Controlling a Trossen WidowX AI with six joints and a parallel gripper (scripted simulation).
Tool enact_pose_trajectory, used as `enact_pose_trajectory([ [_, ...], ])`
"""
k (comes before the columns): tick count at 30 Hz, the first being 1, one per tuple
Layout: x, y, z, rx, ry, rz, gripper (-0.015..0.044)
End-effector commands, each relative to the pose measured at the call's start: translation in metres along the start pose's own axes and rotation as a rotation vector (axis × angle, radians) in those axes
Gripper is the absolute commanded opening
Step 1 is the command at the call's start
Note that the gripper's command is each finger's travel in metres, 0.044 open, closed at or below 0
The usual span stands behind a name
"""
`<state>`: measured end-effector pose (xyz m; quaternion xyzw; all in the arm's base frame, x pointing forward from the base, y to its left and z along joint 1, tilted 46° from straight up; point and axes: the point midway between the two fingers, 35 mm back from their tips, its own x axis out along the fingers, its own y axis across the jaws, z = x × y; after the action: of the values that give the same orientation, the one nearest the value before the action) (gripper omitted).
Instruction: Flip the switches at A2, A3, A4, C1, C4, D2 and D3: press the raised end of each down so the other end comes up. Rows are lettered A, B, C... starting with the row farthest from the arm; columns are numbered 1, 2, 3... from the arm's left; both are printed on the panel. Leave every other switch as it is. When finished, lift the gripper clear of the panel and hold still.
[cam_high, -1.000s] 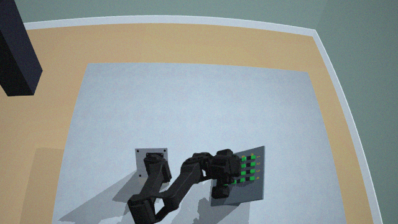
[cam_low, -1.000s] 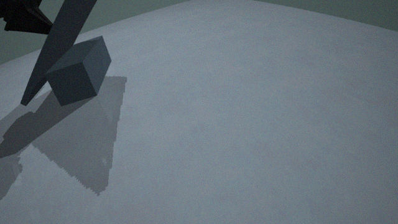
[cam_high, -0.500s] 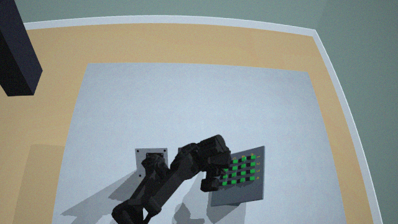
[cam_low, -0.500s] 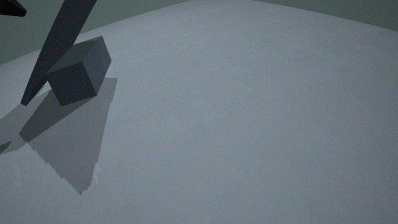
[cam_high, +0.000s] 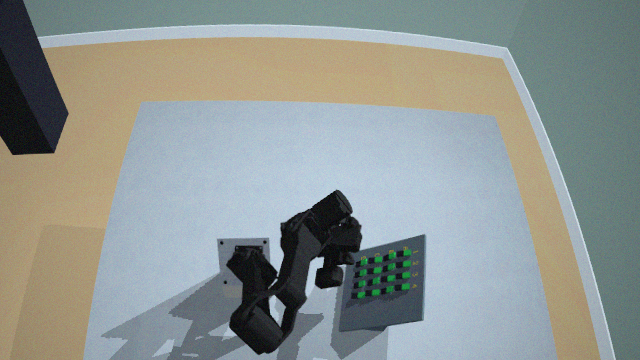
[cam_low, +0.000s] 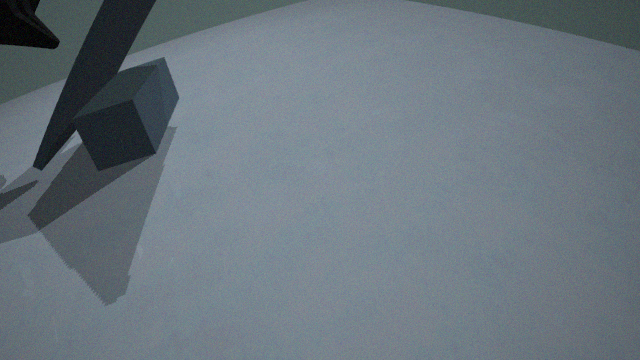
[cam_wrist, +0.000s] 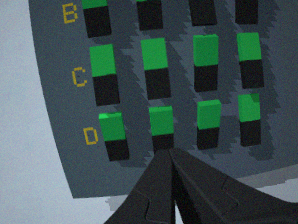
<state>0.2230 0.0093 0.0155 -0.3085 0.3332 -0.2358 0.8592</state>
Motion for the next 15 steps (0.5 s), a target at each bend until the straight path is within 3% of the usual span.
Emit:
enact_pose_trajectory([
  [1, 0.019, -0.001, -0.004, -0.013, 0.02, -0.005, 0.0],
  [15, 0.035, -0.003, -0.003, -0.014, 0.018, -0.009, 0.0],
])
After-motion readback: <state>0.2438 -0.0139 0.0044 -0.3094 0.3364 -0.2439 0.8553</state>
